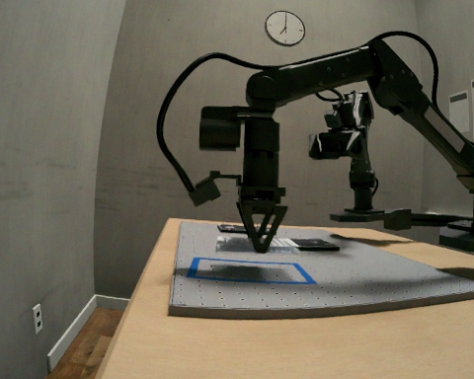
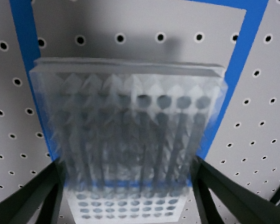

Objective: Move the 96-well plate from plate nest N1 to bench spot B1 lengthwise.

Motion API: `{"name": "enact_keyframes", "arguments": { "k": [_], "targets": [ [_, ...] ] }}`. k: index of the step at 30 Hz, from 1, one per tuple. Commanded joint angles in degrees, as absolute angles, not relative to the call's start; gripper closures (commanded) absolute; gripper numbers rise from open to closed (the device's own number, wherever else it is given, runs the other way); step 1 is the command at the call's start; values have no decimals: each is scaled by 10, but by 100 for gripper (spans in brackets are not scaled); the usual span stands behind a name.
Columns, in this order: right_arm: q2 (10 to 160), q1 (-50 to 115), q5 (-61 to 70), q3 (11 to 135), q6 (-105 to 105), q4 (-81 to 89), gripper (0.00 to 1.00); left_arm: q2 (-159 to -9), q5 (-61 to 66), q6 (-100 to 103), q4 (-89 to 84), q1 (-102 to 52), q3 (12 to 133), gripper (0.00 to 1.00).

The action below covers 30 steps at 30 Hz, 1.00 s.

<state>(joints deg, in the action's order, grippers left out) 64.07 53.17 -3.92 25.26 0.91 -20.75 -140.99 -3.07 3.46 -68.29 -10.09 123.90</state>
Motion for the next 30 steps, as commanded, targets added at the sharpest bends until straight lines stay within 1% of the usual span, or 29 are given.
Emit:
{"name": "enact_keyframes", "arguments": {
  "k": [1, 7, 14, 19, 24, 30],
  "targets": [
    [645, 539, -47, 245, 7, -219, 0, -1387, -30, 25, -691, -105, 1246, 18],
    [641, 535, -42, 252, 8, -220, 0, -1386, -30, 25, -687, -105, 1246, 18],
    [641, 535, -42, 252, 8, -220, 0, -1401, -30, 29, -717, -113, 1300, 18],
    [641, 535, -42, 252, 8, -220, 0, -1401, -24, 19, -651, -114, 1271, 18],
    [641, 535, -42, 252, 8, -220, 0, -1410, -24, 17, -624, -114, 1242, 18],
    [641, 535, -42, 252, 8, -220, 0, -1410, -25, 17, -631, -114, 1231, 18]
  ]
}}
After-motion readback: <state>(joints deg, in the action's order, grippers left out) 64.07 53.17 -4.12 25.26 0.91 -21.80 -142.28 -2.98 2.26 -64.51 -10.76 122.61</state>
